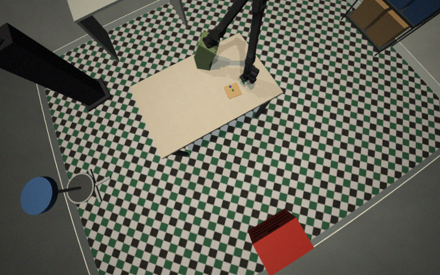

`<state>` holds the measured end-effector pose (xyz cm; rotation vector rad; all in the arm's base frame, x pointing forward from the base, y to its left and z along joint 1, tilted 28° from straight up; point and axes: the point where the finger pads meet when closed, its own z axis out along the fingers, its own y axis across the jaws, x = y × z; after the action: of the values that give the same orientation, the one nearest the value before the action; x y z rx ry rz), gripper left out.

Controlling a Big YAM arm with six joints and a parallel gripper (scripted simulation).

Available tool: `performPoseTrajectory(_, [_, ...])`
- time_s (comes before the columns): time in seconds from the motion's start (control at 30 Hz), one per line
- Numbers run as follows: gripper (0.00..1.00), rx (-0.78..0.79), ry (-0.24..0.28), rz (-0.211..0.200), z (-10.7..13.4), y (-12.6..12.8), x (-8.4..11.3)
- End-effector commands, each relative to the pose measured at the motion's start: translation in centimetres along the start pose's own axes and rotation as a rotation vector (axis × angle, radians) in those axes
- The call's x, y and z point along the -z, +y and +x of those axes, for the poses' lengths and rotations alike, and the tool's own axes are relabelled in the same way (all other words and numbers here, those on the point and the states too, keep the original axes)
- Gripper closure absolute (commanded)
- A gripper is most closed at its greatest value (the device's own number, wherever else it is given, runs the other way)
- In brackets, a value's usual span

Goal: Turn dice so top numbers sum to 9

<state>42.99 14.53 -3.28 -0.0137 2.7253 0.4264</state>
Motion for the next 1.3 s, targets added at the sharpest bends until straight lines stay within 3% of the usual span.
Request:
performPoseTrajectory(0.0, [0.70, -0.007, -0.008, -0.002, 0.04, 0.26, 0.09])
performPoseTrajectory(1.27, [0.70, -0.007, -0.005, -0.002, 0.14, 0.21, -0.21])
